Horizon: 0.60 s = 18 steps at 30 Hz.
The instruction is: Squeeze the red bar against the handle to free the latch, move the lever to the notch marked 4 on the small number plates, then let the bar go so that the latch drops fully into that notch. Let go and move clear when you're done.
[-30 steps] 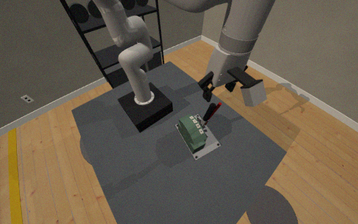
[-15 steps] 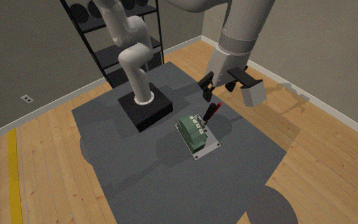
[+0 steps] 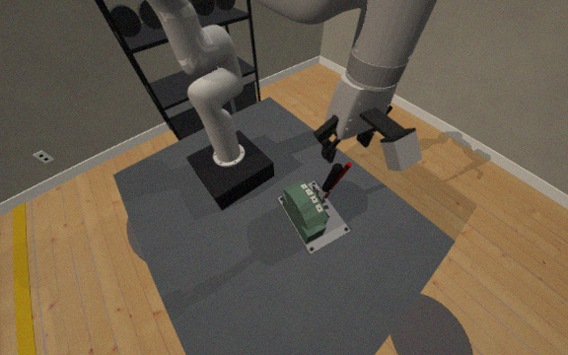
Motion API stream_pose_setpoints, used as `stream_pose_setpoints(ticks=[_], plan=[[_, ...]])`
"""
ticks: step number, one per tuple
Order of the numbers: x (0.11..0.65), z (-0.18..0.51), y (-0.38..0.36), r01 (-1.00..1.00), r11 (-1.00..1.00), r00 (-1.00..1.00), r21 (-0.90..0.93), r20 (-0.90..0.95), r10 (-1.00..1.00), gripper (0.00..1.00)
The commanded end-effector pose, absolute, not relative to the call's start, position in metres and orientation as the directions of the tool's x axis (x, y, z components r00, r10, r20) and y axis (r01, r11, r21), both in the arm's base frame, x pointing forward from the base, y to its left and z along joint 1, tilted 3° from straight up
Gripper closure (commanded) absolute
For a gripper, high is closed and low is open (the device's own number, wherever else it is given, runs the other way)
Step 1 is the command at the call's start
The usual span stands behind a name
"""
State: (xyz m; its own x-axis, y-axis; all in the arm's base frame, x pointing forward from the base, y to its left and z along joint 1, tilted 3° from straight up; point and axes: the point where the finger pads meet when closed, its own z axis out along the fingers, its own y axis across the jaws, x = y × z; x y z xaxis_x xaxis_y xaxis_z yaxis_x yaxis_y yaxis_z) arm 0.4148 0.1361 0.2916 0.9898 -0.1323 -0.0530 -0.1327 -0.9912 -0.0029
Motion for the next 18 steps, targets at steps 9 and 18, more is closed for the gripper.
stream_pose_setpoints(ticks=[9, 18], plan=[[0.415, 0.284, 0.137, -0.133, -0.991, 0.990, -0.005, -0.049, -0.132, 0.01], [0.415, 0.278, 0.137, -0.133, -0.991, 0.990, -0.005, -0.049, -0.132, 0.01]])
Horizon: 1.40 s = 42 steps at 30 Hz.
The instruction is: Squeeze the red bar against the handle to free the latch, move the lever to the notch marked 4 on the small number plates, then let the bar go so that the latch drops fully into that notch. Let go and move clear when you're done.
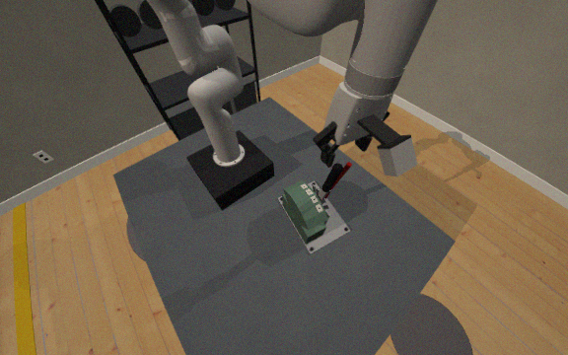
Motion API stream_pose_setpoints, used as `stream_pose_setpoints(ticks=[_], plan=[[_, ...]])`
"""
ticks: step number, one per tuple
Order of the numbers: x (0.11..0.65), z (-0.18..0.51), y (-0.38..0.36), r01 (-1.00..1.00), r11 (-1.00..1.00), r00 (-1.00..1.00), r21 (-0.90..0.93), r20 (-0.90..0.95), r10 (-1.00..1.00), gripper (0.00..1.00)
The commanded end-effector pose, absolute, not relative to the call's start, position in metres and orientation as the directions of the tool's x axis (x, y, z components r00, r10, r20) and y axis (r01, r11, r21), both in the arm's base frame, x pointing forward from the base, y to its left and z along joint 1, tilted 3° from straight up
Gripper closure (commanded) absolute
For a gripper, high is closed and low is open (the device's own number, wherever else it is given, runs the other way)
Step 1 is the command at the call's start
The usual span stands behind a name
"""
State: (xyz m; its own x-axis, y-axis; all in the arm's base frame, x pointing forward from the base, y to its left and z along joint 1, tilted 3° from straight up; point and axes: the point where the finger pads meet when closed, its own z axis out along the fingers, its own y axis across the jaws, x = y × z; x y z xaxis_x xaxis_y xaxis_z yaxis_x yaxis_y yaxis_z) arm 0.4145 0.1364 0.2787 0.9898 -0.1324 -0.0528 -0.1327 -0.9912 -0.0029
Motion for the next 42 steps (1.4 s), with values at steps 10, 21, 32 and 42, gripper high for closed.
stream_pose_setpoints(ticks=[10, 21, 32, 42], plan=[[0.4151, 0.2703, 0.1369, -0.133, -0.991, 0.990, -0.005, -0.049, -0.132, 0.01], [0.4150, 0.2675, 0.1369, -0.133, -0.991, 0.990, -0.005, -0.049, -0.132, 0.01], [0.4150, 0.2672, 0.1369, -0.133, -0.991, 0.990, -0.005, -0.049, -0.132, 0.01], [0.4151, 0.2672, 0.1370, -0.133, -0.991, 0.990, -0.005, -0.049, -0.132, 0.01]])
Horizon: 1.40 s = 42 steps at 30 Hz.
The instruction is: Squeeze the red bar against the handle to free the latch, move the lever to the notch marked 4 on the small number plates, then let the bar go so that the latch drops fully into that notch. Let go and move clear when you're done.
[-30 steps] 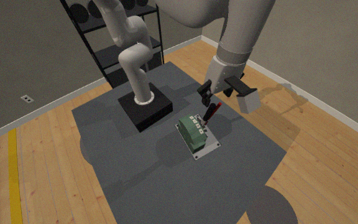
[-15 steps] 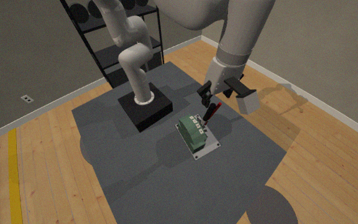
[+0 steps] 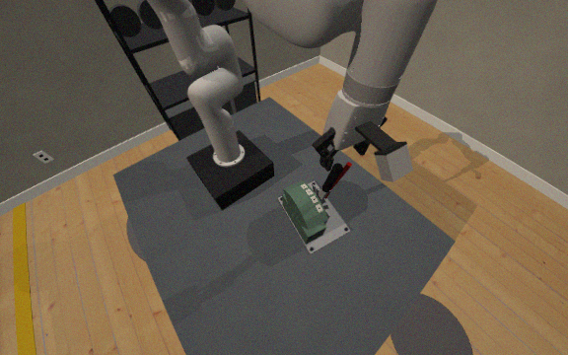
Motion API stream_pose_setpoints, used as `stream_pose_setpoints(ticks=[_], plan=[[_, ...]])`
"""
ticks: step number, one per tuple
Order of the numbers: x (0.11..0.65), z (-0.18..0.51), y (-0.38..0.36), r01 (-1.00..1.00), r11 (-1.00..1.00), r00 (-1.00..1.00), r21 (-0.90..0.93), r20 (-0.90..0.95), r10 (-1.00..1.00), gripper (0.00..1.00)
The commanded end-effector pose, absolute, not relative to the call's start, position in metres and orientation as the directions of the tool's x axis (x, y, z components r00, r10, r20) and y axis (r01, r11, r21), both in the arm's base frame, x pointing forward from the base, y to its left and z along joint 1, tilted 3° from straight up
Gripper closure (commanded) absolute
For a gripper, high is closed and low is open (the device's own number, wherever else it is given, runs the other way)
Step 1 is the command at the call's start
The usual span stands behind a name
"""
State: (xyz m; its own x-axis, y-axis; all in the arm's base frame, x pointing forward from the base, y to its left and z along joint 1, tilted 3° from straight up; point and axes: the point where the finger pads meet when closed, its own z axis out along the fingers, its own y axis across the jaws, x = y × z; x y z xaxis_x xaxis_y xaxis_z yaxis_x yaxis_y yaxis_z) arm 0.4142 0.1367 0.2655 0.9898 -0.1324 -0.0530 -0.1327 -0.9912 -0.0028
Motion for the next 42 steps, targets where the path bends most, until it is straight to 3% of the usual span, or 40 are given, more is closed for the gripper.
stream_pose_setpoints(ticks=[1, 42], plan=[[0.4152, 0.2672, 0.1370, -0.133, -0.991, 0.990, -0.005, -0.049, -0.132, 0.01], [0.4156, 0.2624, 0.1373, -0.133, -0.991, 0.990, -0.005, -0.049, -0.132, 0.01]])
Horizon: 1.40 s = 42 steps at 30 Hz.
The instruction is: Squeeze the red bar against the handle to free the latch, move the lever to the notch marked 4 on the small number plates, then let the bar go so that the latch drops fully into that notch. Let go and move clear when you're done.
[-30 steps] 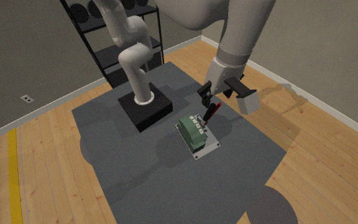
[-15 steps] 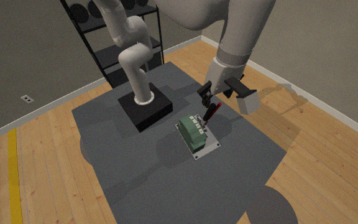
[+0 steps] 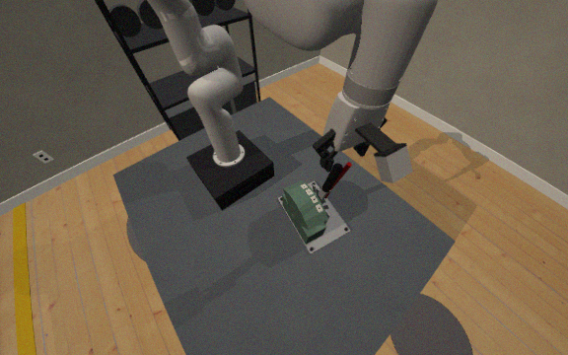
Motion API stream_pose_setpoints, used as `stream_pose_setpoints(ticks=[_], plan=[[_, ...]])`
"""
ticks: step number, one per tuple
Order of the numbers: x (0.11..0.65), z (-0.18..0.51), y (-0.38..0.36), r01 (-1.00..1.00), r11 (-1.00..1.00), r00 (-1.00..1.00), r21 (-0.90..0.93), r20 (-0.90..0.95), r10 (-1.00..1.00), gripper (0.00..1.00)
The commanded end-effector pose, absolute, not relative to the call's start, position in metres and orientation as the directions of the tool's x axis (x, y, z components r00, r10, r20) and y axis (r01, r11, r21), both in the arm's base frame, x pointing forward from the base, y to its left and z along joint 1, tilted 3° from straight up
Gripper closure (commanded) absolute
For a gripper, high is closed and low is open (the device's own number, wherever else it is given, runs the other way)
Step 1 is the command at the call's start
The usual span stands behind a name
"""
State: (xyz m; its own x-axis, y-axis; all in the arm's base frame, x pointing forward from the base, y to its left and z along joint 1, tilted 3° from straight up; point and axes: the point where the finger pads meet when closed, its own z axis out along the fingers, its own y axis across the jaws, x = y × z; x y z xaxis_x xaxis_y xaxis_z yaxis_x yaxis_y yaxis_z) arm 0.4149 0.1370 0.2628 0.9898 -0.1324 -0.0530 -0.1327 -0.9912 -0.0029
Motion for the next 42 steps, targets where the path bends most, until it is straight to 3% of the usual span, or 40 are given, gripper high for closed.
stream_pose_setpoints(ticks=[1, 42], plan=[[0.416, 0.261, 0.137, -0.133, -0.991, 0.990, -0.005, -0.049, -0.132, 0.01], [0.413, 0.203, 0.138, -0.133, -0.991, 0.990, -0.005, -0.049, -0.132, 0.01]])
